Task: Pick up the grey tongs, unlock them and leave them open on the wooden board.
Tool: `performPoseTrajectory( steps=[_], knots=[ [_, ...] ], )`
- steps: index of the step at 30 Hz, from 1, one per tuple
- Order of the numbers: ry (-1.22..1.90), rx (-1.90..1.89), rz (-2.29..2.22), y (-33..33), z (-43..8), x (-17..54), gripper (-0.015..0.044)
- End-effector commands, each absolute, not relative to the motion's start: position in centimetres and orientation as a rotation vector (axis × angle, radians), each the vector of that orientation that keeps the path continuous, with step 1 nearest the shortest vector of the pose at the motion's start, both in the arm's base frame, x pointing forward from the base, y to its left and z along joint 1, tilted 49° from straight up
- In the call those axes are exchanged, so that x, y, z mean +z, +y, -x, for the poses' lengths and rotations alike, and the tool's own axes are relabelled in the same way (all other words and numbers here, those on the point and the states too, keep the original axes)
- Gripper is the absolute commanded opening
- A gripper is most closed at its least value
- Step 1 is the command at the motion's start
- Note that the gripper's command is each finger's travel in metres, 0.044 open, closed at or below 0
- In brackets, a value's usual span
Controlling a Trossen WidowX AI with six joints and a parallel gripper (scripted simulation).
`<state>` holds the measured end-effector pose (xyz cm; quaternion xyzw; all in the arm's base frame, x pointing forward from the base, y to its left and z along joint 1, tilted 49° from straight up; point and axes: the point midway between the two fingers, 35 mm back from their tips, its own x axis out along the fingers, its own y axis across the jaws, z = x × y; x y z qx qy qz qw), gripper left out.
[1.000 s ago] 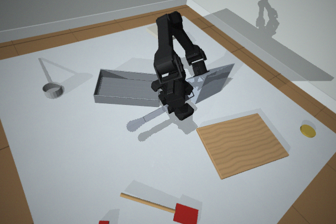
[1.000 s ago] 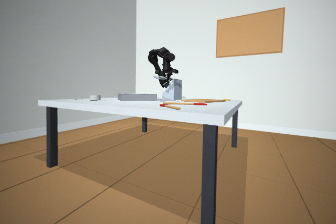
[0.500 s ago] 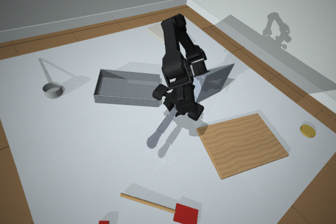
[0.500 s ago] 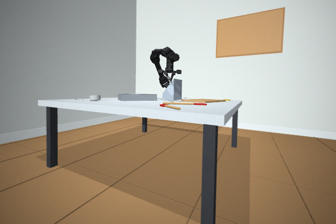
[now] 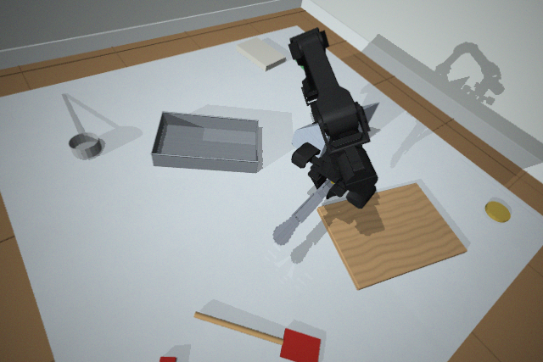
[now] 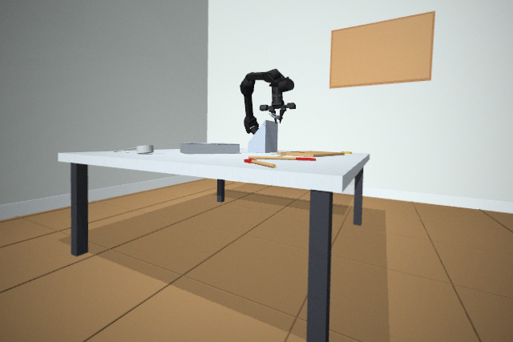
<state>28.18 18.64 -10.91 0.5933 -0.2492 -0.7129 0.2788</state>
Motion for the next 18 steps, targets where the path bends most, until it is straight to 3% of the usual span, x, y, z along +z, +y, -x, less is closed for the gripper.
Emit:
performPoseTrajectory(
  steps=[1,18],
  knots=[
    [-0.723,-1.931,-1.64,21.2,-26.2,-12.3,-0.015],
    [-1.073,-1.974,-1.746,28.3,-15.1,-18.6,-0.015]
  ],
)
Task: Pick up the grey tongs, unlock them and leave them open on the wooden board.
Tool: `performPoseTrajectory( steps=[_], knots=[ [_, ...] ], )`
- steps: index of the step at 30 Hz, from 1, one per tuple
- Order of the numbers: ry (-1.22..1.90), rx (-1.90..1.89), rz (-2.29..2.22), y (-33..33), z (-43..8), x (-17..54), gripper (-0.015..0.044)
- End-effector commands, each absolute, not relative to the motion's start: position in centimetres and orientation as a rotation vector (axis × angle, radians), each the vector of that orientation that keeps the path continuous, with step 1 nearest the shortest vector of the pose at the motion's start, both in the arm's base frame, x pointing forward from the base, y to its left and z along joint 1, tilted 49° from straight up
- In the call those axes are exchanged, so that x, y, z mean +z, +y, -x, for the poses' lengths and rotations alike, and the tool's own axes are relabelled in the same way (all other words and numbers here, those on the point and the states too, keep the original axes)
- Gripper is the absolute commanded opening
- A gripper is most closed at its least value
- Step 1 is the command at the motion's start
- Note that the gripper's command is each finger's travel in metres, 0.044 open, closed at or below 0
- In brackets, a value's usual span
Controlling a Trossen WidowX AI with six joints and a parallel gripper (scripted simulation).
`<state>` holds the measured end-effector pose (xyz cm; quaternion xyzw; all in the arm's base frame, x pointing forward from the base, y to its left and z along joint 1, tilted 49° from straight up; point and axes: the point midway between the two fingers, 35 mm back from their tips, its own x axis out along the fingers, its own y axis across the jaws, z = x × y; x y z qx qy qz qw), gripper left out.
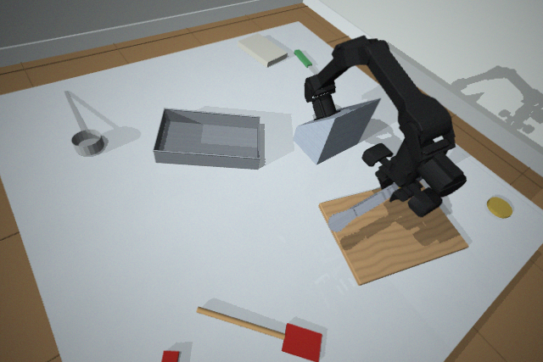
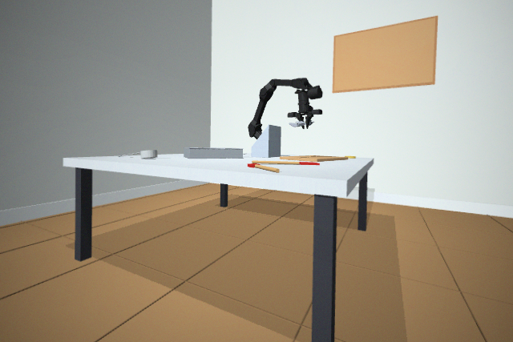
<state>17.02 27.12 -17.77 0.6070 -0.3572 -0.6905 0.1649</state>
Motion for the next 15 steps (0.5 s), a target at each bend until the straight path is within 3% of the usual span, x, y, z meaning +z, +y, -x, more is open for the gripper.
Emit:
performPoseTrajectory(
  steps=[1,8,15],
  knots=[
    [-1.096,-1.973,-1.75,28.5,-14.4,-18.9,-0.015],
    [-1.261,-1.954,-1.765,29.8,-9.4,-21.2,-0.015],
    [-1.277,-1.951,-1.766,29.9,-9.0,-21.4,-0.015]
  ],
)
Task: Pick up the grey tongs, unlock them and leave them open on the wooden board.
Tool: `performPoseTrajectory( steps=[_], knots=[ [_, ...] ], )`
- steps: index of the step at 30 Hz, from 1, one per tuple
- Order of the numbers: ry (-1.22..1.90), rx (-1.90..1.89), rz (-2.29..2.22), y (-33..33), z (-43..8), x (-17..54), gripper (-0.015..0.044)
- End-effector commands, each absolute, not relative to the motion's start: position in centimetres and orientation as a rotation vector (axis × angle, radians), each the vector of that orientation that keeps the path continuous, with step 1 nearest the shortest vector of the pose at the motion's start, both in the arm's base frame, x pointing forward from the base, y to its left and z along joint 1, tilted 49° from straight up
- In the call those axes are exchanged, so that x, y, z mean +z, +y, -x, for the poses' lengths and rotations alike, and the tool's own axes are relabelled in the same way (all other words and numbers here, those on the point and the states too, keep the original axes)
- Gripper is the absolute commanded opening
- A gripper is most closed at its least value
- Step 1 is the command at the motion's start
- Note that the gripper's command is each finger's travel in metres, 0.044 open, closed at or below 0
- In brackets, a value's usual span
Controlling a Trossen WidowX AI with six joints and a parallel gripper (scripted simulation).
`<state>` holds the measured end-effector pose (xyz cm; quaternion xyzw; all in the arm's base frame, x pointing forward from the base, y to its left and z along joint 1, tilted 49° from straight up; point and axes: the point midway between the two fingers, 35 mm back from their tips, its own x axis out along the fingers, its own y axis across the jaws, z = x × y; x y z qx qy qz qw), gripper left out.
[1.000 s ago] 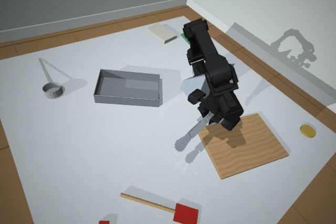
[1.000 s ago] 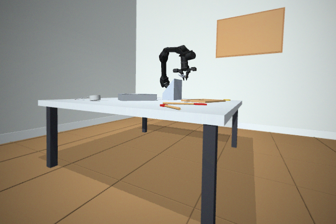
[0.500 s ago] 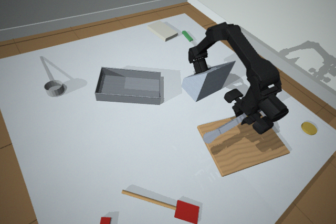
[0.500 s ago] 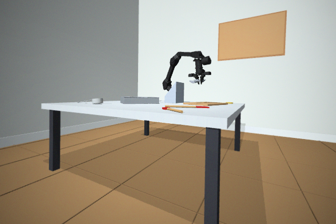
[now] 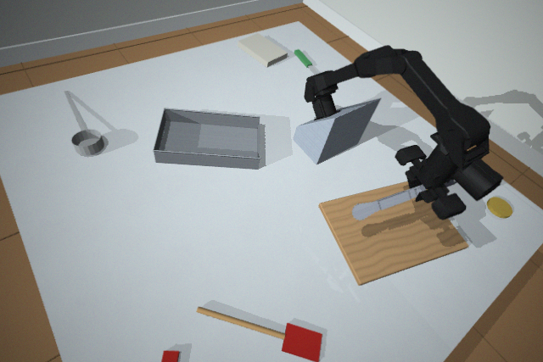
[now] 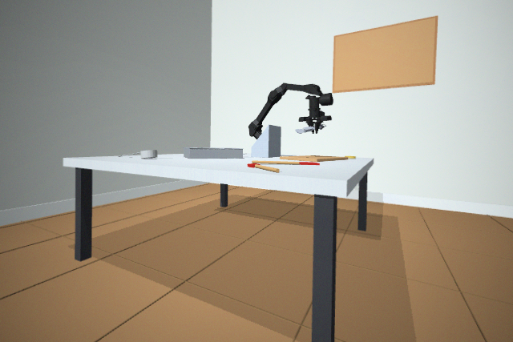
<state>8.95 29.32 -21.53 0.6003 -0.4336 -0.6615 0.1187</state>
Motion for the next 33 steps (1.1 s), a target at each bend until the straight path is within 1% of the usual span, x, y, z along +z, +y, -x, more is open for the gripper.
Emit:
performPoseTrajectory(
  steps=[1,7,18,28,33],
  knots=[
    [-1.277,-1.951,-1.766,29.9,-9.0,-21.4,-0.015],
    [-1.309,-2.022,-1.695,29.8,-9.0,-21.2,-0.015],
    [-1.45,-2.501,-1.193,30.7,-9.6,-19.6,-0.015],
    [-1.477,-2.939,-0.702,32.6,-12.0,-17.2,-0.015],
    [-1.473,-3.002,-0.628,32.9,-12.5,-16.8,-0.015]
  ],
)
